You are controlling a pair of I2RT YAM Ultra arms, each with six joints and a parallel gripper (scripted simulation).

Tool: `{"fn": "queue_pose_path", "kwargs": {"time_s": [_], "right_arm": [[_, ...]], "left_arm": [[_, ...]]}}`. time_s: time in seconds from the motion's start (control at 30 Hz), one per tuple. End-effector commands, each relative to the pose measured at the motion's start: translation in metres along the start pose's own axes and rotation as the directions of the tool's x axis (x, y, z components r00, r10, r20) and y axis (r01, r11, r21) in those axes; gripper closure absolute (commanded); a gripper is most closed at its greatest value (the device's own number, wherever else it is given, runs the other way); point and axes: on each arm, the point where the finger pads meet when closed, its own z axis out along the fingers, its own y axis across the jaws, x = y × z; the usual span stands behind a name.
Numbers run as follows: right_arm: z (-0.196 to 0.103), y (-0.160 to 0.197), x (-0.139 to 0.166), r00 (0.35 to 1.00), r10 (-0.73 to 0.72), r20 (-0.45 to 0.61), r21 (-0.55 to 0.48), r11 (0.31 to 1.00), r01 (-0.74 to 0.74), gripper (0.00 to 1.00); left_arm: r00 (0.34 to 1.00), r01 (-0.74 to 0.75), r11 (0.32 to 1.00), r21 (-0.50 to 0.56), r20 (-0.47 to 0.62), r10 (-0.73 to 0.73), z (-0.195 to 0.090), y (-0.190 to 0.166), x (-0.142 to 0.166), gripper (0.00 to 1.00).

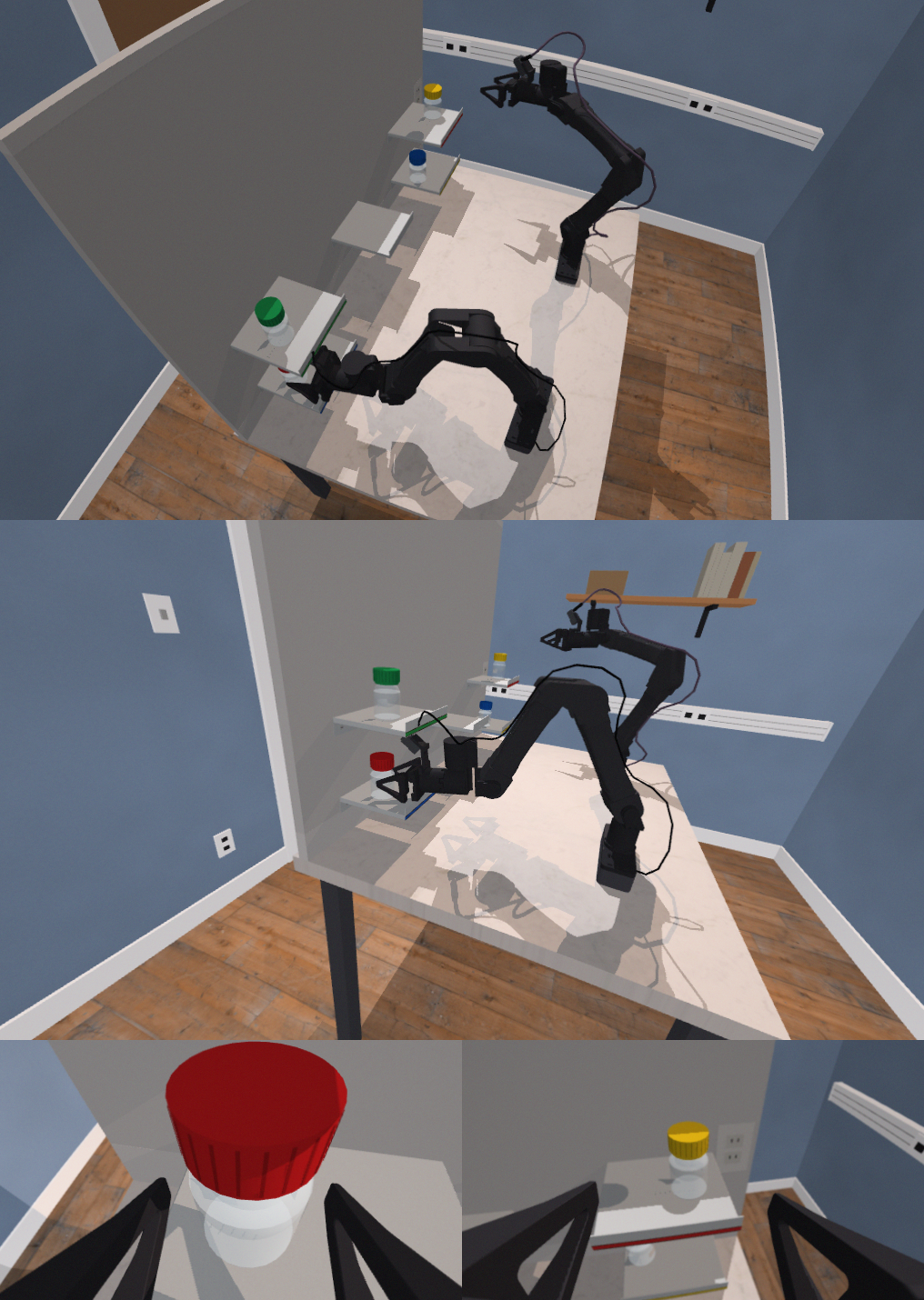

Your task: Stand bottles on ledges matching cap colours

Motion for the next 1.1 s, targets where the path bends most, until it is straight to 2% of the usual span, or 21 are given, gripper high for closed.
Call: {"fn": "queue_pose_path", "kwargs": {"time_s": [0.0, 0.17, 0.2, 0.33, 0.37, 0.57, 0.67, 0.9, 0.93, 0.97, 1.0, 1.07], "right_arm": [[-0.0021, 0.0029, -0.0061, 1.0, -0.006, 0.001, -0.011, 1.0, 0.006, 0.0], [-0.0021, 0.0029, -0.0061, 1.0, -0.006, 0.001, -0.011, 1.0, 0.006, 0.0], [-0.0021, 0.0029, -0.0061, 1.0, -0.006, 0.001, -0.011, 1.0, 0.006, 0.0], [-0.0025, 0.0029, -0.0028, 1.0, -0.003, -0.004, -0.01, 1.0, 0.003, 0.0], [-0.0025, 0.0029, -0.0028, 1.0, -0.003, -0.004, -0.01, 1.0, 0.003, 0.0], [-0.0025, 0.0029, -0.0028, 1.0, -0.003, -0.004, -0.01, 1.0, 0.003, 0.0], [-0.0025, 0.0029, -0.0028, 1.0, -0.003, -0.004, -0.01, 1.0, 0.003, 0.0], [-0.0025, 0.0029, -0.0028, 1.0, -0.003, -0.004, -0.01, 1.0, 0.003, 0.0], [-0.0025, 0.0029, -0.0028, 1.0, -0.003, -0.004, -0.01, 1.0, 0.003, 0.0], [-0.0025, 0.0029, -0.0028, 1.0, -0.003, -0.004, -0.01, 1.0, 0.003, 0.0], [-0.0025, 0.0029, -0.0028, 1.0, -0.003, -0.004, -0.01, 1.0, 0.003, 0.0], [-0.0025, 0.0029, -0.0028, 1.0, -0.003, -0.004, -0.01, 1.0, 0.003, 0.0]], "left_arm": [[0.999, -0.007, 1.0, -0.003, 0.042, 0.007, 0.0047, -0.0012, -0.02, 0.28], [0.999, -0.007, 1.0, -0.001, 0.037, 0.007, 0.0025, -0.0001, -0.0167, 0.32], [0.999, -0.007, 1.0, -0.001, 0.037, 0.007, 0.0025, -0.0001, -0.0167, 0.36], [0.999, -0.007, 1.0, -0.001, 0.037, 0.007, 0.0025, -0.0001, -0.0167, 0.36], [0.999, -0.009, 1.0, -0.003, 0.049, 0.009, 0.0009, -0.001, -0.0223, 0.4], [0.999, -0.009, 1.0, -0.004, 0.049, 0.009, 0.0009, -0.0008, -0.0223, 0.46], [0.999, -0.009, 1.0, -0.004, 0.049, 0.009, 0.0009, -0.0008, -0.0223, 0.53], [0.998, -0.01, 1.0, -0.001, 0.056, 0.01, -0.0005, 0.0001, -0.0238, 0.53], [0.998, -0.01, 1.0, -0.001, 0.056, 0.01, -0.0005, 0.0001, -0.0238, 0.65], [0.998, -0.01, 1.0, -0.001, 0.056, 0.01, -0.0005, 0.0001, -0.0238, 0.53], [0.998, -0.01, 1.0, -0.001, 0.056, 0.01, -0.0005, 0.0001, -0.0238, 0.5], [0.999, -0.007, 1.0, -0.001, 0.037, 0.007, 0.0004, 0.0001, -0.0163, 0.5]]}}
